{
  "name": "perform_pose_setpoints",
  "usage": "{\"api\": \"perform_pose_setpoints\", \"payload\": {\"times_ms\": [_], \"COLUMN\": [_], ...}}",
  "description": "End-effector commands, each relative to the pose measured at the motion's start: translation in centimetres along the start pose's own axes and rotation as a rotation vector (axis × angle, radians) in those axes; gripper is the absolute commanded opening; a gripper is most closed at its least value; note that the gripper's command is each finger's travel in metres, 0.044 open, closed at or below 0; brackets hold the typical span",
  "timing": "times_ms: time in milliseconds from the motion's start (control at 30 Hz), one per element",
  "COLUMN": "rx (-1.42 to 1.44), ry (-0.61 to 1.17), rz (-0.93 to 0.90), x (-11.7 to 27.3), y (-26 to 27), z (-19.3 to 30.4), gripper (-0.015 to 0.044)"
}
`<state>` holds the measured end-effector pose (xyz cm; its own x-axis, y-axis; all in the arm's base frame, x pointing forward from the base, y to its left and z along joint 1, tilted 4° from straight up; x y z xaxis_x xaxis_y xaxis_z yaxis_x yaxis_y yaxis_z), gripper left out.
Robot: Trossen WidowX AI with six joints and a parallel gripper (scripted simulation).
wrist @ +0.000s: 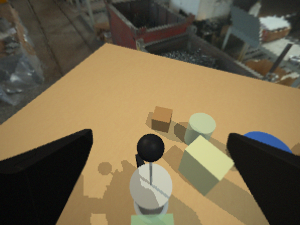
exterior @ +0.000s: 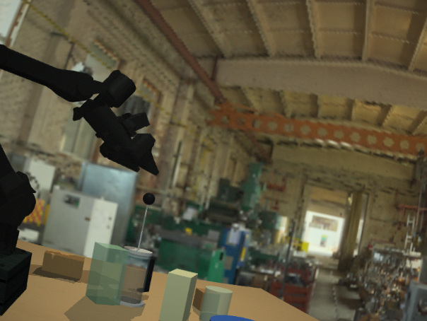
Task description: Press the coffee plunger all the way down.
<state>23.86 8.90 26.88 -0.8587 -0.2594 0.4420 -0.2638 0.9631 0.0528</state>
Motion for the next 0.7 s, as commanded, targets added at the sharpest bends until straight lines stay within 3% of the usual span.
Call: {"api": "perform_pose_setpoints", "payload": {"times_ms": [0,667], "rx": [0.062,0.061], "ry": [0.002,0.000], "rz": [-0.020,-0.018], "x": [-1.3,-3.5], "y": [0.3,0.2], "z": [2.8,3.3], "gripper": [0.0440,0.0440]}}
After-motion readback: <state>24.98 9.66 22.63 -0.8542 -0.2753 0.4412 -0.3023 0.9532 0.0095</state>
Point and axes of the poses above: the point midway between the two fingers, 35 mm back from their tips, its own x axis back along the fingers, its own y axis across the jaws, z = x × y, the point moved 1 cm from there along x, back along the fingers, and after that the axes turned 3 degrees about -x, right-handed, at the moved point
